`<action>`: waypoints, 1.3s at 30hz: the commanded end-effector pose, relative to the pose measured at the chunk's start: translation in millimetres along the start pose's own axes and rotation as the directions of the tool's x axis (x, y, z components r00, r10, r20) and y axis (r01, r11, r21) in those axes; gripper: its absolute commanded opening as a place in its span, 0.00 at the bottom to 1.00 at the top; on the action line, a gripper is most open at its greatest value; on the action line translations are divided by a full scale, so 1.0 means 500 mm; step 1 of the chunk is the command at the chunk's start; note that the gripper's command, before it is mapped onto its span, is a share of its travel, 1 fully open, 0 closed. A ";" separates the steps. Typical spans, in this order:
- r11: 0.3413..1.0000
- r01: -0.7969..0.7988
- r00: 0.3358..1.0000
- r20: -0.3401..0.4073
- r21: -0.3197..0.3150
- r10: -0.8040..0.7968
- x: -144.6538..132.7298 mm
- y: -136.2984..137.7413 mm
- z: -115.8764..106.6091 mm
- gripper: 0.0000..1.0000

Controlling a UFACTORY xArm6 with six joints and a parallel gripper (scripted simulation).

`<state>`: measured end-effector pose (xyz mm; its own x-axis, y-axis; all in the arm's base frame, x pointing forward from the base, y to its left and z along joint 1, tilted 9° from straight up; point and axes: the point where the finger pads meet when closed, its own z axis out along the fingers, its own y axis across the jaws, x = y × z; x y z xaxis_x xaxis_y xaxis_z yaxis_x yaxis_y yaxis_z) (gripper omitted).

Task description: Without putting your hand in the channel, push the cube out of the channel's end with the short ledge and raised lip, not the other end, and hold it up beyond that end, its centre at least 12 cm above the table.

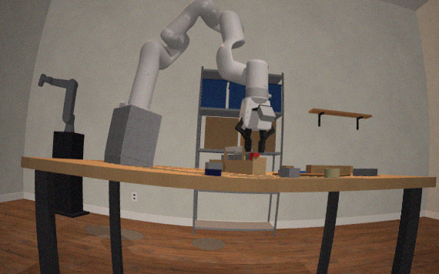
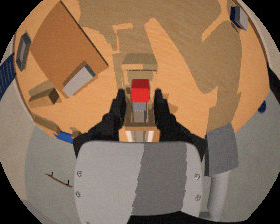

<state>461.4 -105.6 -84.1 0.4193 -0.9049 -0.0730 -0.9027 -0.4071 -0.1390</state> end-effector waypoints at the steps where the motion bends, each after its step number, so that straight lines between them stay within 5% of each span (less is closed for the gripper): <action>1: 1.000 0.000 1.000 -0.001 0.002 0.000 0.001 -0.002 0.012 0.43; 25: 1.000 0.000 1.000 -0.001 0.002 0.000 0.001 -0.002 0.044 0.43; 26: 1.000 0.000 1.000 -0.001 0.002 0.000 0.001 -0.002 0.044 0.00; 39: 1.000 0.000 1.000 -0.001 0.002 0.000 0.001 -0.002 0.044 0.00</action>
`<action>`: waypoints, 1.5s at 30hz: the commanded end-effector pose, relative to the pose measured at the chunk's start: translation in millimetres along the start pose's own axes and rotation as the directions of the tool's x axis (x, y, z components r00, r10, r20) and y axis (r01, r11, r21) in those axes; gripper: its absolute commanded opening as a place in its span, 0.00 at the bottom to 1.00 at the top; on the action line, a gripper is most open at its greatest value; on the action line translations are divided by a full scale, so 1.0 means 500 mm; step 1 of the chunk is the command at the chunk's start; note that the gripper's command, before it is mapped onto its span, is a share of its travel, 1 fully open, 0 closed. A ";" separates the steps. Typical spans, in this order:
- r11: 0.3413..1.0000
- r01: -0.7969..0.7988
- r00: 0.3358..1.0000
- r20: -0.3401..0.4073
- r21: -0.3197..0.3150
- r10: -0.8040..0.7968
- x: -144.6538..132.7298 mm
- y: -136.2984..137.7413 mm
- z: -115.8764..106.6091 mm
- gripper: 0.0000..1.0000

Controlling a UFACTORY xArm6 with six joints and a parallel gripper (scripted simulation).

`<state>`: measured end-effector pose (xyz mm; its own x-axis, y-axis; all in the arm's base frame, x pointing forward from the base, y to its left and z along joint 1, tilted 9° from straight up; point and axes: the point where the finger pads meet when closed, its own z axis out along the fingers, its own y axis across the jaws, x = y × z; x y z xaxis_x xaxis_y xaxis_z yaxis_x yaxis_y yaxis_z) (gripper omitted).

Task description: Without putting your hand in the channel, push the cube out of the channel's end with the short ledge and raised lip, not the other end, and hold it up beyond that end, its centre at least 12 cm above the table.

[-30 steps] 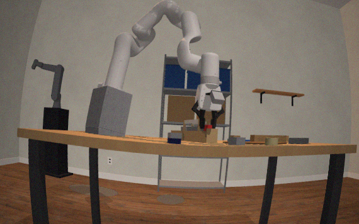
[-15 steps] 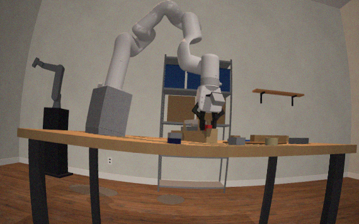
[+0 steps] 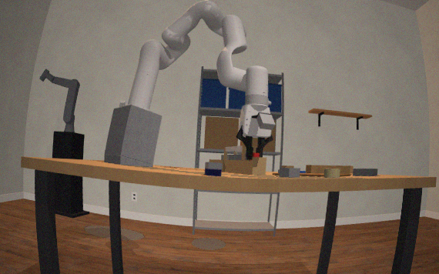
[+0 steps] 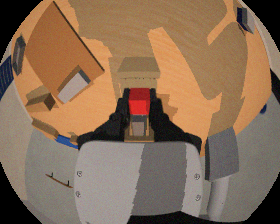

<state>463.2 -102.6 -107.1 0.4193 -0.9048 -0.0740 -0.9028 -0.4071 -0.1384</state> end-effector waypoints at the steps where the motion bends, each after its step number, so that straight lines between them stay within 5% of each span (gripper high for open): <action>1: 1.000 0.000 1.000 -0.002 0.003 0.000 0.002 -0.003 -0.002 0.00; 23: 1.000 0.000 1.000 -0.002 0.003 0.000 0.002 -0.003 -0.006 0.00; 35: 1.000 0.000 1.000 -0.002 0.003 0.000 0.002 -0.002 -0.140 0.00; 45: 1.000 0.000 1.000 -0.002 0.003 0.000 0.002 -0.002 -0.164 0.00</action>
